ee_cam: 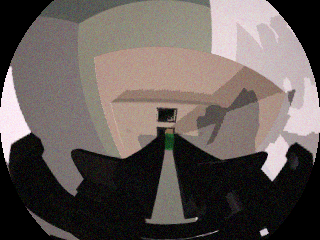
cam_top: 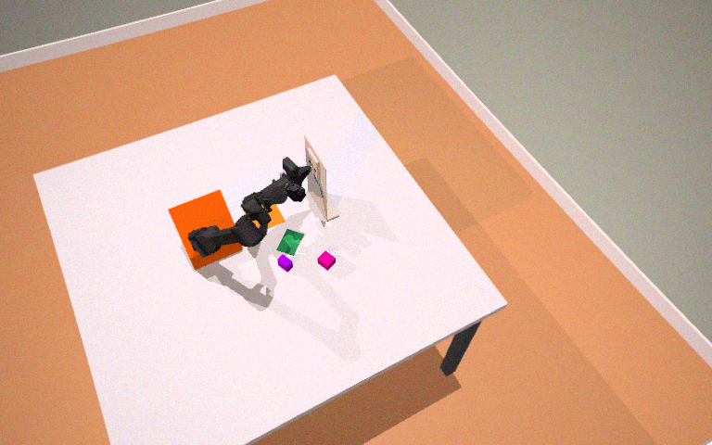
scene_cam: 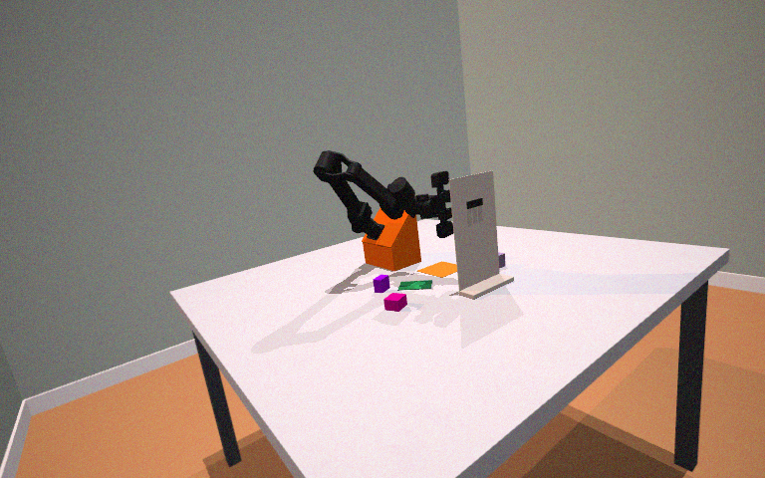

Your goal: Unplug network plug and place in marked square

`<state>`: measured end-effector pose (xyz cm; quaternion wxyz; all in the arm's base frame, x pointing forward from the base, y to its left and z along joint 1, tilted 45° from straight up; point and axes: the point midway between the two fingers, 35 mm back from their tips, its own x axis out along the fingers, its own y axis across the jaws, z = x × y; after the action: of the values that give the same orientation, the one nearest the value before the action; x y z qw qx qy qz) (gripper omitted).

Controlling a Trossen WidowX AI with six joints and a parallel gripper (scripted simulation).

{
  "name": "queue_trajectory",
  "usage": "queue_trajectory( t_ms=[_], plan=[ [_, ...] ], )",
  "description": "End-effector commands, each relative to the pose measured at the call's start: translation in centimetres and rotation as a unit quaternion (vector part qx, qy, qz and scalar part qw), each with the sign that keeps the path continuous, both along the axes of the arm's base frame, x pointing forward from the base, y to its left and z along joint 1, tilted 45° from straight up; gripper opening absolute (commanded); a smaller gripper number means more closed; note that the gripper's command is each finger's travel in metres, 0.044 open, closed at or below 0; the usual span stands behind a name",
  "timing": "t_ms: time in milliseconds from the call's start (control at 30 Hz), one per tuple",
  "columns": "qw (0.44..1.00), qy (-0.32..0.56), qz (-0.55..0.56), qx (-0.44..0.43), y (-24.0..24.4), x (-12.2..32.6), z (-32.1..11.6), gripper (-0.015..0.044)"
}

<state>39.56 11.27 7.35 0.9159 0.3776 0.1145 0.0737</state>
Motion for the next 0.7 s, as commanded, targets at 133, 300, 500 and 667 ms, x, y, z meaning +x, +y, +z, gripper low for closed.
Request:
queue_trajectory(
  t_ms=[133, 300, 500, 667],
  plan=[
    [1.0, -0.001, -0.001, -0.001, 0.0, -0.3, 0.0, 0.0],
    [1.0, -0.001, -0.001, -0.001, 0.0, -0.6, 0.0, 0.0],
    [1.0, -0.001, -0.001, -0.002, -0.1, -1.0, 0.0, 0.0],
    [1.0, -0.001, -0.001, -0.002, -0.1, -1.3, 0.0, 0.0]
  ],
)
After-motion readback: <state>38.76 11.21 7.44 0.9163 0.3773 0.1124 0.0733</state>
